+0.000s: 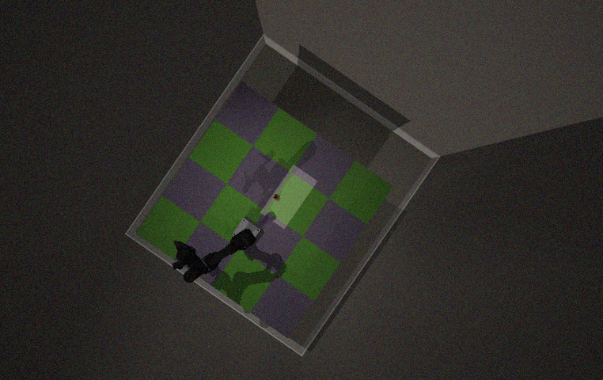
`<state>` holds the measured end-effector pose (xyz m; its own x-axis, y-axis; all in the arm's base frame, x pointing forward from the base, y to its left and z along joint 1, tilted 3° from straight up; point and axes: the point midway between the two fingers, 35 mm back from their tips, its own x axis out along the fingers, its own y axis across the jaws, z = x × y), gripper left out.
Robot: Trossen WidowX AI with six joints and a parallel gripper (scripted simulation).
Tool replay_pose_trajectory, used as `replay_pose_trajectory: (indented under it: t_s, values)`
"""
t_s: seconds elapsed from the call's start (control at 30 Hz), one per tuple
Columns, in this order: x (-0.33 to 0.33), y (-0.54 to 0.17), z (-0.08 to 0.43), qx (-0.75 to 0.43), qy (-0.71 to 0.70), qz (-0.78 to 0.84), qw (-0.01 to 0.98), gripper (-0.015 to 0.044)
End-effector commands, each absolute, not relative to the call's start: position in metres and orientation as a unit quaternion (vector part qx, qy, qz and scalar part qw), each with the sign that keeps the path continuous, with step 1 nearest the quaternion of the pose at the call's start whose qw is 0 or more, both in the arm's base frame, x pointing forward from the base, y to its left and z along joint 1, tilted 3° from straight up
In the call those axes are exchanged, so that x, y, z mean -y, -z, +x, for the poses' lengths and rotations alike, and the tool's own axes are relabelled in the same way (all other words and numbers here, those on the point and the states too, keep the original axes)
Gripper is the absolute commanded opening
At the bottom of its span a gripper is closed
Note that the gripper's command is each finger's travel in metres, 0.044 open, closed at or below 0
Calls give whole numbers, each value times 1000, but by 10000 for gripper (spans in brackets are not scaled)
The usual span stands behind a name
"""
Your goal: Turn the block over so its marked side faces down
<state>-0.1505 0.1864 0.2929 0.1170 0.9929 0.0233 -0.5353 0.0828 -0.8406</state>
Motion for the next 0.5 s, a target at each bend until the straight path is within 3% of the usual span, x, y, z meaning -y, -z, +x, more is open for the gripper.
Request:
replay_pose_trajectory:
  t_s: [0.0, 0.27, 0.47]
  values:
    - [-188, -293, -150, 326, -578, -352, 660, 426]
    - [-252, -290, -128, 309, -529, -399, 682, 440]
    - [-303, -274, -82, 259, -489, -457, 696, 440]
